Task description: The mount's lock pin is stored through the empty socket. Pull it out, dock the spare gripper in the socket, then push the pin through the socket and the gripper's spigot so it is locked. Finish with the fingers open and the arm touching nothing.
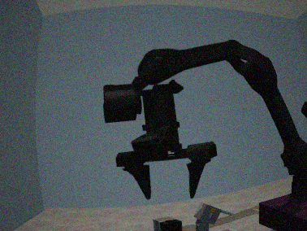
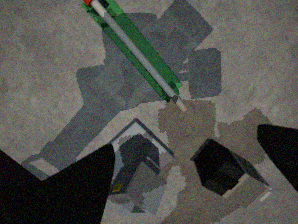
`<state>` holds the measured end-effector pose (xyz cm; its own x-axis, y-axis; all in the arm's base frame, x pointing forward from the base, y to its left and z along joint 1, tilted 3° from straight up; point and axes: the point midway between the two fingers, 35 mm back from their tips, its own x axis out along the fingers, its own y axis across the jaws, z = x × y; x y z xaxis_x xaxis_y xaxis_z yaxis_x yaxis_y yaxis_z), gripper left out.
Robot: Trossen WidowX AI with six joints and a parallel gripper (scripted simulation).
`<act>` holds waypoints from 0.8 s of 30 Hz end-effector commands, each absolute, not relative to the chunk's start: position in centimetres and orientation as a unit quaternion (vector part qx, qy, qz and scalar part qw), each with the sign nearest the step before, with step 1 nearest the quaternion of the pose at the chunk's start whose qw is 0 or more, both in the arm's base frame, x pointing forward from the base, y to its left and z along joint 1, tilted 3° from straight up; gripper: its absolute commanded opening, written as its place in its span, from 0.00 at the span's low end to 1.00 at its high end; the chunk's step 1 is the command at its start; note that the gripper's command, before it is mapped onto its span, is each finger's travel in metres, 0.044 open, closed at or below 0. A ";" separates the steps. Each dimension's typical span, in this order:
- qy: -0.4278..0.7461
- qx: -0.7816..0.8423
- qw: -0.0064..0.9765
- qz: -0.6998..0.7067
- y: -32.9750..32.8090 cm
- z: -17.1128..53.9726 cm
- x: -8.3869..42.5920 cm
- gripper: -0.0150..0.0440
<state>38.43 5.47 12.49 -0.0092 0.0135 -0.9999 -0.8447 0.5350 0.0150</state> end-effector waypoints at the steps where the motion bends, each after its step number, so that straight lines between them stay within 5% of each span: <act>1: 0.669 -0.174 0.723 0.015 0.8 11.7 38.9 1.00; 8: 0.603 -0.042 0.764 -0.225 -2.8 11.4 38.9 1.00; 24: 0.365 0.206 0.752 -0.508 -7.2 11.8 37.9 1.00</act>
<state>38.93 -2.31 10.83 0.1523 -0.3794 -0.9126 0.2761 0.9030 -0.3293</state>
